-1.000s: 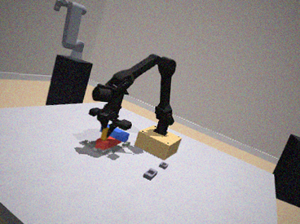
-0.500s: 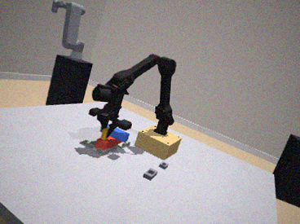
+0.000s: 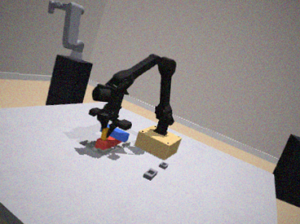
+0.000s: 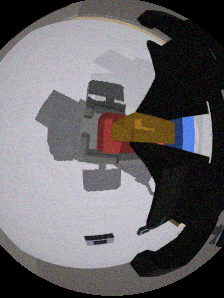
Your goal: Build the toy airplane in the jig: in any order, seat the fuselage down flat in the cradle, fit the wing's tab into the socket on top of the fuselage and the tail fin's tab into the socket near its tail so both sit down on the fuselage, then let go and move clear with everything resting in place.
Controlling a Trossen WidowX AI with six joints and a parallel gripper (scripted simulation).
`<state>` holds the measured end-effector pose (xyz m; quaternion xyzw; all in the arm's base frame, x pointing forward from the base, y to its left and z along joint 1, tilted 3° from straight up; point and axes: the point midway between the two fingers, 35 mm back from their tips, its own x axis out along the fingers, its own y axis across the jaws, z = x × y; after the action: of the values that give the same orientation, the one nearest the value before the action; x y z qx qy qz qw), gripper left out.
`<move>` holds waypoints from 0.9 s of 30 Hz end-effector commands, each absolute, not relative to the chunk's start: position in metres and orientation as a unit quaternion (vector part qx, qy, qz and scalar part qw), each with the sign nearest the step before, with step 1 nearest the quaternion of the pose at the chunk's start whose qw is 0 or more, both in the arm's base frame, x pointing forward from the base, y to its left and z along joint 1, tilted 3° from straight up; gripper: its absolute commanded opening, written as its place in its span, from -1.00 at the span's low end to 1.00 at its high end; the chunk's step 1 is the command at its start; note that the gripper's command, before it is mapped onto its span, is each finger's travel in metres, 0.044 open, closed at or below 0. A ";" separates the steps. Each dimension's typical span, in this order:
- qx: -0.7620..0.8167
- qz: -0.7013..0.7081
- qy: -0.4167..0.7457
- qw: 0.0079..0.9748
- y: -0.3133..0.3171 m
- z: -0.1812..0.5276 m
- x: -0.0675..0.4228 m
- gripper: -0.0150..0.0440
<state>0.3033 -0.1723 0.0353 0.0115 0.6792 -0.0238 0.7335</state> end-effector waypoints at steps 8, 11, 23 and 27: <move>0.013 -0.023 0.678 0.734 -0.172 0.035 0.304 -0.27; 0.013 -0.023 0.678 0.734 -0.172 0.035 0.304 -0.27; 0.013 -0.023 0.678 0.734 -0.172 0.035 0.304 -0.27; 0.012 -0.024 0.679 0.733 -0.172 0.035 0.303 -0.34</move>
<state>0.3033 -0.1723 0.0353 0.0116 0.6792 -0.0238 0.7335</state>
